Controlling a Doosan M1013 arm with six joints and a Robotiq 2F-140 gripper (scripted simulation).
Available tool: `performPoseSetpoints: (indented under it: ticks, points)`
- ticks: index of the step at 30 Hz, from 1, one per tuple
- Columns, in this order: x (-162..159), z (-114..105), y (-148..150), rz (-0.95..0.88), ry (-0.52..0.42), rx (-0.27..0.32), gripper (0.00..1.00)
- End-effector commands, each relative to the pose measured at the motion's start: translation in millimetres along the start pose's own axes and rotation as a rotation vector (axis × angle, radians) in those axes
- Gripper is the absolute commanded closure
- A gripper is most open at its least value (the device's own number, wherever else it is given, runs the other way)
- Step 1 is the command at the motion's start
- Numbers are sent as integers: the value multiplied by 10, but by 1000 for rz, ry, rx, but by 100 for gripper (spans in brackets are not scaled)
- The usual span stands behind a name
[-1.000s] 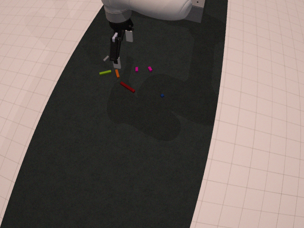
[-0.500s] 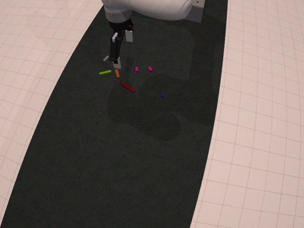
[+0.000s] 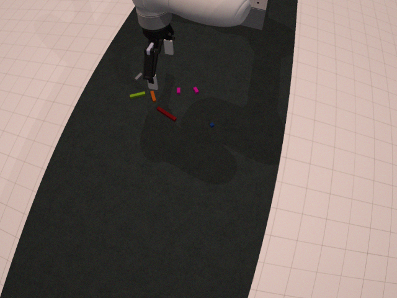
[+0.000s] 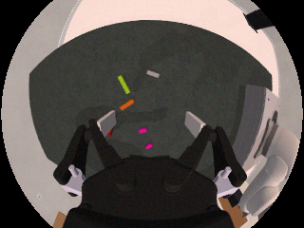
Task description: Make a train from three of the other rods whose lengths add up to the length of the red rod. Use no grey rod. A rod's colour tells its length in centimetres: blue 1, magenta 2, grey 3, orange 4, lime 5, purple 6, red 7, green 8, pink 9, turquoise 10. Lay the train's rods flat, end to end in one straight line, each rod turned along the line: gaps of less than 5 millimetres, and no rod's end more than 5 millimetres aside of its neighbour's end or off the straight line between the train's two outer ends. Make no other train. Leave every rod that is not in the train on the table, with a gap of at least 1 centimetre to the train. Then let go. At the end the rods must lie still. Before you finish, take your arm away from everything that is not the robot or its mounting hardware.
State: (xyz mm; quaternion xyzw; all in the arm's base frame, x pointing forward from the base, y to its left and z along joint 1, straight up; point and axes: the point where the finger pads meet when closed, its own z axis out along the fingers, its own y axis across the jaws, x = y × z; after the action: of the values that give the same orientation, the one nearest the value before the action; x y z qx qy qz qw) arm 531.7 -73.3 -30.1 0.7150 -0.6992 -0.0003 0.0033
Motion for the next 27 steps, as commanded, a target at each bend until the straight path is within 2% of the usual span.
performPoseSetpoints:
  ticks: [1,7,18,20,22,27]
  points:
    - [0,-1,-2,-7,0,0,0]
    - [-1,-1,-15,-83,0,0,0]
    - [-2,-2,-94,-544,0,0,0]
    - [-2,-2,-94,-544,0,0,0]
    - [-2,-2,-117,-683,0,0,0]
    - [-3,-2,-148,-862,0,0,0]
